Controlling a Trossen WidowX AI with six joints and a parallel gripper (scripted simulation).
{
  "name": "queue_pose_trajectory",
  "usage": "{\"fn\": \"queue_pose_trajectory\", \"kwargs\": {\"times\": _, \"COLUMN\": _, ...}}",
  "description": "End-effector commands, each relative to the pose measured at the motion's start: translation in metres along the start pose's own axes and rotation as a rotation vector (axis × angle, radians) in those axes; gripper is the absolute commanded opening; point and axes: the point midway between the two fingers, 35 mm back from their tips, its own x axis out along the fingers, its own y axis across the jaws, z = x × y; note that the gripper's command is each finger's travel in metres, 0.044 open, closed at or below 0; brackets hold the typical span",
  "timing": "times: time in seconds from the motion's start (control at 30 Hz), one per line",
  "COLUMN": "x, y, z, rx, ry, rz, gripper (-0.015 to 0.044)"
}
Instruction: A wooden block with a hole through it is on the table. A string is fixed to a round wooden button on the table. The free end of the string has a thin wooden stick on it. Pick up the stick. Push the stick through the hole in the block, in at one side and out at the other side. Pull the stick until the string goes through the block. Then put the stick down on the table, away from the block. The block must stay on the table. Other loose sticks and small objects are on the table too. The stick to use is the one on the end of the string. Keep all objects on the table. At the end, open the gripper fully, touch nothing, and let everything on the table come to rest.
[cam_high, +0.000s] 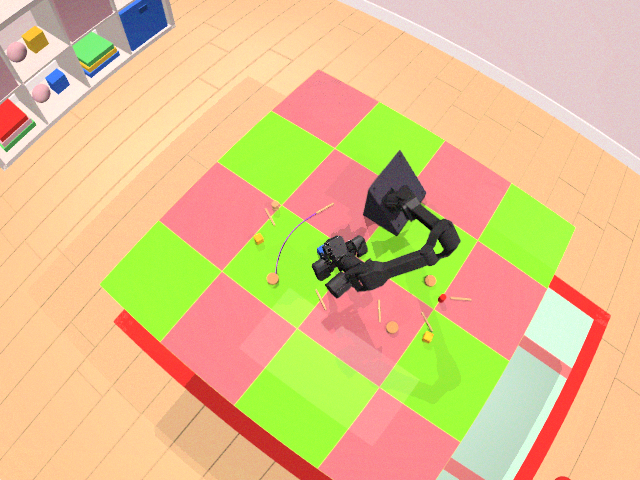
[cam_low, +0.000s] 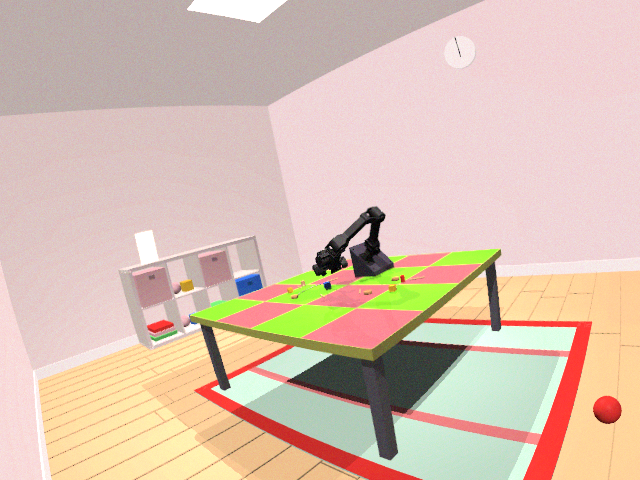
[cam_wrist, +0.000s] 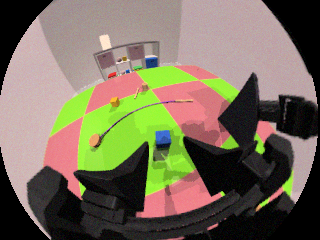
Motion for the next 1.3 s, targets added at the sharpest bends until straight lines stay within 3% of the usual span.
{"fn": "queue_pose_trajectory", "kwargs": {"times": 0.0, "x": 0.0, "y": 0.0, "z": 0.001, "rx": -0.004, "ry": -0.004, "rz": 0.0, "gripper": 0.0244}}
{"fn": "queue_pose_trajectory", "kwargs": {"times": 0.07, "x": 0.0, "y": 0.0, "z": 0.001, "rx": -0.004, "ry": -0.004, "rz": 0.0, "gripper": 0.0244}}
{"fn": "queue_pose_trajectory", "kwargs": {"times": 0.33, "x": 0.014, "y": -0.002, "z": 0.005, "rx": -0.562, "ry": 0.156, "rz": -0.021, "gripper": 0.044}}
{"fn": "queue_pose_trajectory", "kwargs": {"times": 0.73, "x": 0.032, "y": -0.005, "z": 0.014, "rx": -1.556, "ry": 0.423, "rz": 0.25, "gripper": 0.044}}
{"fn": "queue_pose_trajectory", "kwargs": {"times": 1.27, "x": 0.041, "y": -0.004, "z": 0.023, "rx": -2.262, "ry": 0.415, "rz": 0.764, "gripper": 0.044}}
